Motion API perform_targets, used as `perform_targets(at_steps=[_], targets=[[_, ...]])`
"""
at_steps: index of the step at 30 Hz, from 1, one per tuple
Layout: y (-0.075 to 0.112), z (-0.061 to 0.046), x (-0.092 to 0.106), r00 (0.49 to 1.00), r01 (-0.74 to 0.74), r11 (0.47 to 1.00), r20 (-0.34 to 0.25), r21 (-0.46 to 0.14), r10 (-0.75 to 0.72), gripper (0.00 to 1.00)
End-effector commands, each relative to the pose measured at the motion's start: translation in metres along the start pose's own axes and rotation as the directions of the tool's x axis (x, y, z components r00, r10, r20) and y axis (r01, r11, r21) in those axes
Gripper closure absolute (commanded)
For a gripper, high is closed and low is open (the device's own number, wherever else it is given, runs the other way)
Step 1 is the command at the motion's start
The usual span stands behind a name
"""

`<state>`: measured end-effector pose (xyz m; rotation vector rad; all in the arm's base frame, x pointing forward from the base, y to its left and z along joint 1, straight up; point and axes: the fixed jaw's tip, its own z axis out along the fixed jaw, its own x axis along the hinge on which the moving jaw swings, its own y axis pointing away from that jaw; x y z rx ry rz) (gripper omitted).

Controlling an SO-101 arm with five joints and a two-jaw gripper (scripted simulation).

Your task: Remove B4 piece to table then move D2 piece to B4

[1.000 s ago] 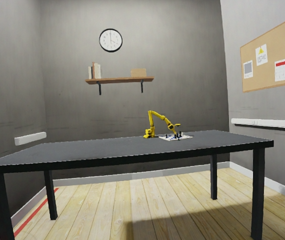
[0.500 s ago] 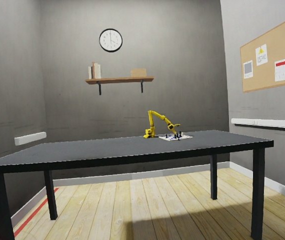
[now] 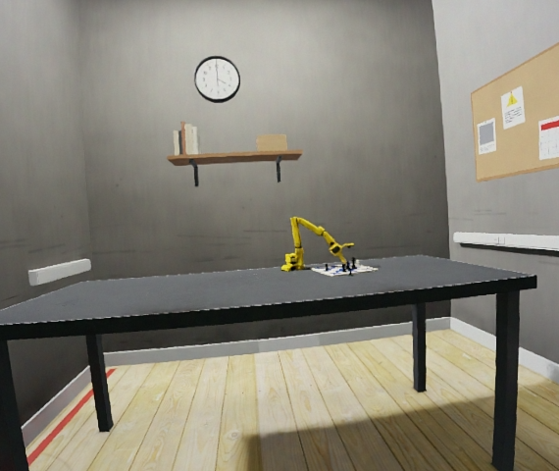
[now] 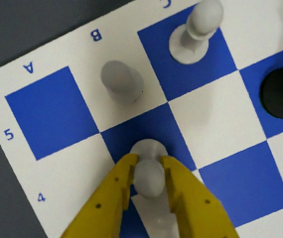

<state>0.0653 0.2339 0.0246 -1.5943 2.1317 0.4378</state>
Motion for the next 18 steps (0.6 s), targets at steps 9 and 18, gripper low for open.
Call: perform_targets(at_steps=[9,18], targets=[[0.0017,0.0036,0.0018,1.000,0.001,1.000,-0.001,-0.004,-0.001,1.00],[0.0017,0.0067,0.0037,1.000,0.001,1.000,-0.001,-0.004,-0.001,1.00]])
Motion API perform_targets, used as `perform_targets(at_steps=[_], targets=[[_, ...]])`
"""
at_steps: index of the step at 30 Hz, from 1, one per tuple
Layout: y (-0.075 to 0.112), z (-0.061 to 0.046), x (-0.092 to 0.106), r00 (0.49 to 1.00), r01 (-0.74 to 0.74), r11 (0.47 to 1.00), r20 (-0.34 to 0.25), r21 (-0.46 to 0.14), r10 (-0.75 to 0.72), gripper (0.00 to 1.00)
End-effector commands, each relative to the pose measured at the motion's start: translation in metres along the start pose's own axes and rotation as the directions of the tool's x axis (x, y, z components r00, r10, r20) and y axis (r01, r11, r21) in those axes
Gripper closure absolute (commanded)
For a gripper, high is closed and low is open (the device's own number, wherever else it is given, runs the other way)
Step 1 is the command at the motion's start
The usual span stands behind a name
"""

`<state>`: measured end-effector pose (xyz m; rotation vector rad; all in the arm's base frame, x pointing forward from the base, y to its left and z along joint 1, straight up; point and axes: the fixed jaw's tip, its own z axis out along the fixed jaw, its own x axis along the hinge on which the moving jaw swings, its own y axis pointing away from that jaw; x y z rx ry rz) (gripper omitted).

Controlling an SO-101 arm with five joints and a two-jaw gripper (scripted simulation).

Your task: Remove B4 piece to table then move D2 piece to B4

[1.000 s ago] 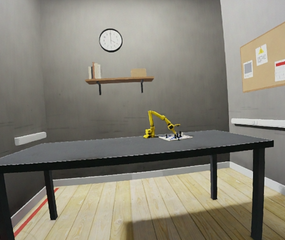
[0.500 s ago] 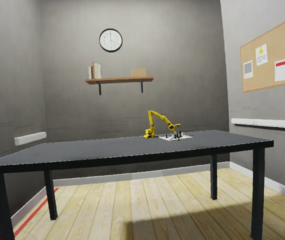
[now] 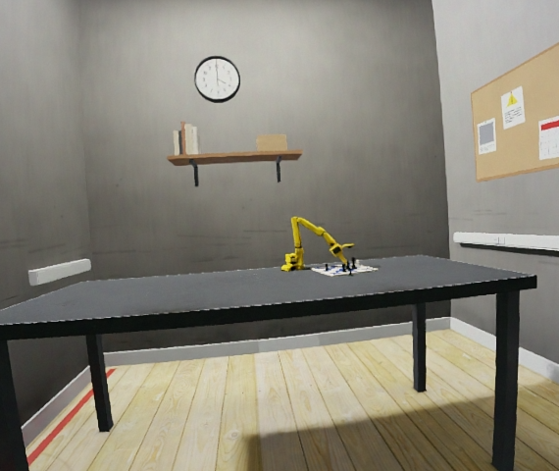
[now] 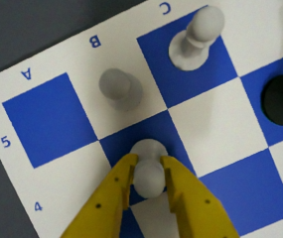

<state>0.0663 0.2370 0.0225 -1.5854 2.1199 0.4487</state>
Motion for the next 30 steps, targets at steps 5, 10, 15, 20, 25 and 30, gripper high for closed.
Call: perform_targets(at_steps=[5,10,15,20,25,30], targets=[[0.0017,0.0033,0.0056,1.000,0.000,1.000,-0.017,-0.004,0.000,1.00],[0.0017,0.0034,0.0066,1.000,0.000,1.000,-0.017,-0.004,0.000,1.00],[0.0016,0.0038,0.0089,1.000,0.000,1.000,-0.017,-0.004,0.000,1.00],[0.0016,0.0038,0.0089,1.000,0.000,1.000,-0.017,-0.004,0.000,1.00],[0.0016,0.0038,0.0089,1.000,0.000,1.000,-0.017,-0.004,0.000,1.00],[0.0016,0.0038,0.0089,1.000,0.000,1.000,-0.017,-0.004,0.000,0.97]])
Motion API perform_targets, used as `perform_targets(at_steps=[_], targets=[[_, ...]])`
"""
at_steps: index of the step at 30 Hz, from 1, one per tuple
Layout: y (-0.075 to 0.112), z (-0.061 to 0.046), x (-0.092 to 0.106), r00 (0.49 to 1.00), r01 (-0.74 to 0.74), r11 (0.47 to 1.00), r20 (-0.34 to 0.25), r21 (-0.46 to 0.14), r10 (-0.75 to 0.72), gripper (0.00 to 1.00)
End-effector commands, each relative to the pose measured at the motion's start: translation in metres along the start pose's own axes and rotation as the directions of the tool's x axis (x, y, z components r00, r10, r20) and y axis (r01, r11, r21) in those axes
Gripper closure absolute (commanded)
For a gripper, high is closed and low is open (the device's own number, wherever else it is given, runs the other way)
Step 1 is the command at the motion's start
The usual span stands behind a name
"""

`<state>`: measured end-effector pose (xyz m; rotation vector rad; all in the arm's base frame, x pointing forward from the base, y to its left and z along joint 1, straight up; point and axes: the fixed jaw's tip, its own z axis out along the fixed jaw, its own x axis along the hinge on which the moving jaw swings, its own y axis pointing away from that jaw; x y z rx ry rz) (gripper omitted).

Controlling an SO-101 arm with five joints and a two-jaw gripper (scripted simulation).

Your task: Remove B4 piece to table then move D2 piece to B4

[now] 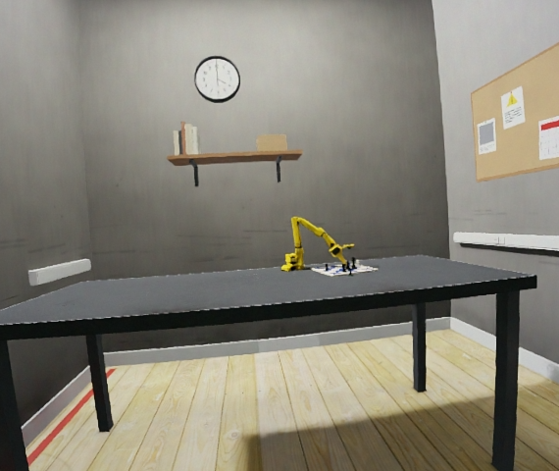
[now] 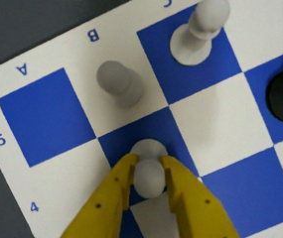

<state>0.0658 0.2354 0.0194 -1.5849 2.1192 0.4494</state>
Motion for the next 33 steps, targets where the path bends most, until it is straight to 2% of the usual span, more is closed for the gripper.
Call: perform_targets(at_steps=[1,13,33], targets=[[0.0016,0.0021,0.0059,1.000,0.000,1.000,-0.018,-0.004,0.000,0.97],[0.0016,0.0021,0.0059,1.000,0.000,1.000,-0.018,-0.004,0.000,0.91],[0.0050,0.0020,0.0059,1.000,0.000,1.000,-0.018,-0.011,0.000,0.91]])
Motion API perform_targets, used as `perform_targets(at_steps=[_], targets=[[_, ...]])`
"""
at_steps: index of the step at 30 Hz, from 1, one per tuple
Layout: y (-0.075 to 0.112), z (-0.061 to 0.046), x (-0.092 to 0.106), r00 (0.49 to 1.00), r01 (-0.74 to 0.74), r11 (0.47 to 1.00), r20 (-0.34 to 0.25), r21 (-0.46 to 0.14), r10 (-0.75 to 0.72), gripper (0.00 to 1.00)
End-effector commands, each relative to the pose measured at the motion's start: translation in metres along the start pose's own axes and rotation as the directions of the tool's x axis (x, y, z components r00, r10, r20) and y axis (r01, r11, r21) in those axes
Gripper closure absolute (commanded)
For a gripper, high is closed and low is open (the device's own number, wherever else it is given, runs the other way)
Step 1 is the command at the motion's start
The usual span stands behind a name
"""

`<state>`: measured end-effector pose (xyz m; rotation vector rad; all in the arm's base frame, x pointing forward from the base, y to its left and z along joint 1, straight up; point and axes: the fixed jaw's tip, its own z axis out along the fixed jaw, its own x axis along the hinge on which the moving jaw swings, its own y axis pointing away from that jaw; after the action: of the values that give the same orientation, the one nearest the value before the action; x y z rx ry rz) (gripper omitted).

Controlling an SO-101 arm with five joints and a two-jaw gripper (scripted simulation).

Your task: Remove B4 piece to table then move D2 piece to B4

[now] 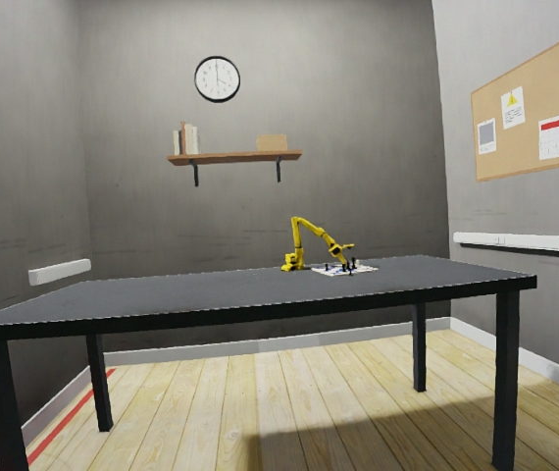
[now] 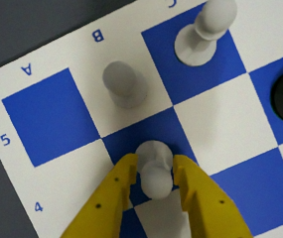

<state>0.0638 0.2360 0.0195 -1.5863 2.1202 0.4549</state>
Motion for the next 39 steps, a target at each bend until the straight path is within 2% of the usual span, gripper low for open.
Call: perform_targets(at_steps=[1,39], targets=[[0.0029,0.0020,0.0059,1.000,0.001,1.000,-0.018,-0.007,-0.001,0.91],[0.0029,-0.0032,0.0039,1.000,0.001,1.000,-0.018,-0.007,-0.001,0.91]])
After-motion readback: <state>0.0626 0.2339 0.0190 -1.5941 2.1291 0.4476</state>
